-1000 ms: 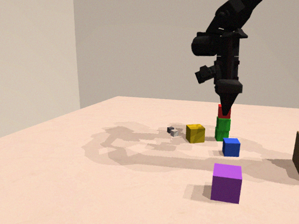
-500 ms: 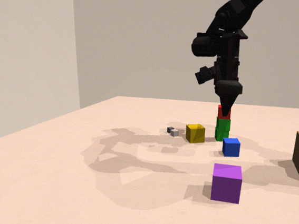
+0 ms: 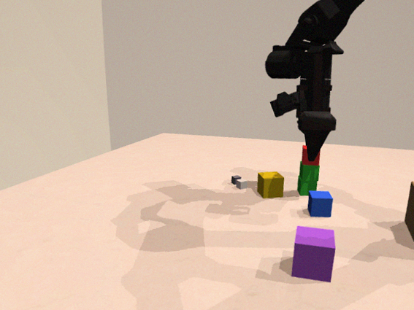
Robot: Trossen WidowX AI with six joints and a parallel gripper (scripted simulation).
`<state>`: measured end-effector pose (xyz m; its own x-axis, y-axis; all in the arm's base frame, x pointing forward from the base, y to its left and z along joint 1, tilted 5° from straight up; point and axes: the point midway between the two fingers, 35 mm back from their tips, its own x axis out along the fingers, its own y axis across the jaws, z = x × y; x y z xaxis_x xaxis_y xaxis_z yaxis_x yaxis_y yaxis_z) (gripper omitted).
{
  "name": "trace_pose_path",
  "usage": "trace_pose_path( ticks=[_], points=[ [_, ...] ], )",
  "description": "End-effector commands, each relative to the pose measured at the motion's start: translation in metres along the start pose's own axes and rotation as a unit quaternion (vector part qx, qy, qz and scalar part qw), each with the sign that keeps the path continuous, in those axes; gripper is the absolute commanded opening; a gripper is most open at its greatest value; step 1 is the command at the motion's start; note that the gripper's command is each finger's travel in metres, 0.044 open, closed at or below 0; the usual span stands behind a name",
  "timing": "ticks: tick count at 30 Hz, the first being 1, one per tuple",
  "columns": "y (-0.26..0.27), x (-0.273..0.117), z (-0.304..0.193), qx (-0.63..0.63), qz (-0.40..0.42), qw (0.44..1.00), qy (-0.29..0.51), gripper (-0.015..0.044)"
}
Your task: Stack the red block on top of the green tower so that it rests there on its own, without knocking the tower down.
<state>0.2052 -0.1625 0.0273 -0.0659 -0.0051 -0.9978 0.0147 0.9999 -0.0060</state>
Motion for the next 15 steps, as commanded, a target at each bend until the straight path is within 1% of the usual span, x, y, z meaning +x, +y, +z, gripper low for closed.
trace_pose_path(
  ticks=[1,15],
  points=[
    [-0.0002,0.0002,0.0003,0.0,0.0,1.0,0.0,0.0053],
    [-0.0002,0.0002,0.0003,0.0,0.0,1.0,0.0,0.042]
  ],
)
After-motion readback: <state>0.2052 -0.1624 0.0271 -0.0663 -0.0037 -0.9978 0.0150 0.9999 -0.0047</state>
